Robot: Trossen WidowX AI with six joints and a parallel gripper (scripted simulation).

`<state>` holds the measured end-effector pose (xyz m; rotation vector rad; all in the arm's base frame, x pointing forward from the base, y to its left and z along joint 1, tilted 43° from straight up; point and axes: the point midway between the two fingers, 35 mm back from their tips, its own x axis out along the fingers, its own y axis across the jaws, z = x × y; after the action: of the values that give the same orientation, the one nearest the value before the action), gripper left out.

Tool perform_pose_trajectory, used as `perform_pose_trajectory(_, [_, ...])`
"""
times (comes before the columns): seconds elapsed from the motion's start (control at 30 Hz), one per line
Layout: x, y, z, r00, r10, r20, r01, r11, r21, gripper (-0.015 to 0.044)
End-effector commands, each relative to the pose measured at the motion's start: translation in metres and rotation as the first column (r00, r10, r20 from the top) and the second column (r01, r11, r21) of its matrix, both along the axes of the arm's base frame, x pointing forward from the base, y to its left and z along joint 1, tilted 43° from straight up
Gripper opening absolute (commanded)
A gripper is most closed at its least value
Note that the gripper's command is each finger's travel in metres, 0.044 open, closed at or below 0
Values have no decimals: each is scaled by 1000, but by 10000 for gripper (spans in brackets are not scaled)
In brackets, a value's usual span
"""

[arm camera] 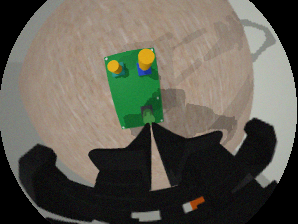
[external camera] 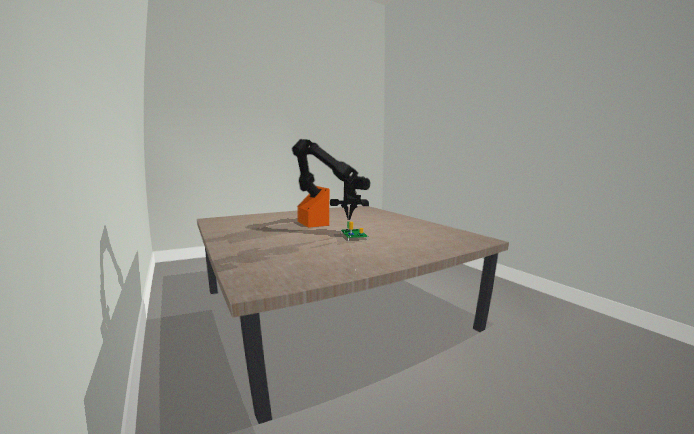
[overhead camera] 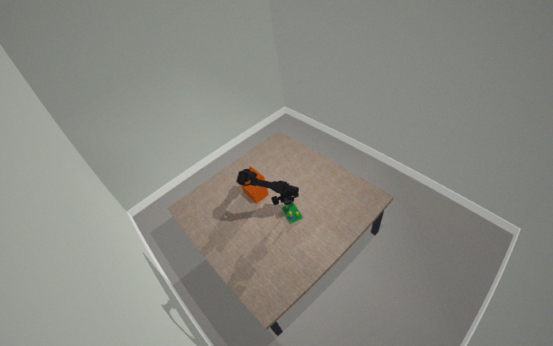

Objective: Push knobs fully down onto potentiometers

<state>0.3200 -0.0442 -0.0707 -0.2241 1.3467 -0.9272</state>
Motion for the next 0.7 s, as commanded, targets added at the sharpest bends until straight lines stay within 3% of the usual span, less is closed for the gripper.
perform_pose_trajectory(0.0, [0,-1,-1,1000,-1,-1,1,1000,0,79])
perform_pose_trajectory(0.17, [0,-1,-1,1000,-1,-1,1,1000,0,210])
perform_pose_trajectory(0.43, [22,6,8,984,153,-88,-148,987,56,0])
perform_pose_trajectory(0.67, [34,6,17,915,325,-238,-312,945,95,0])
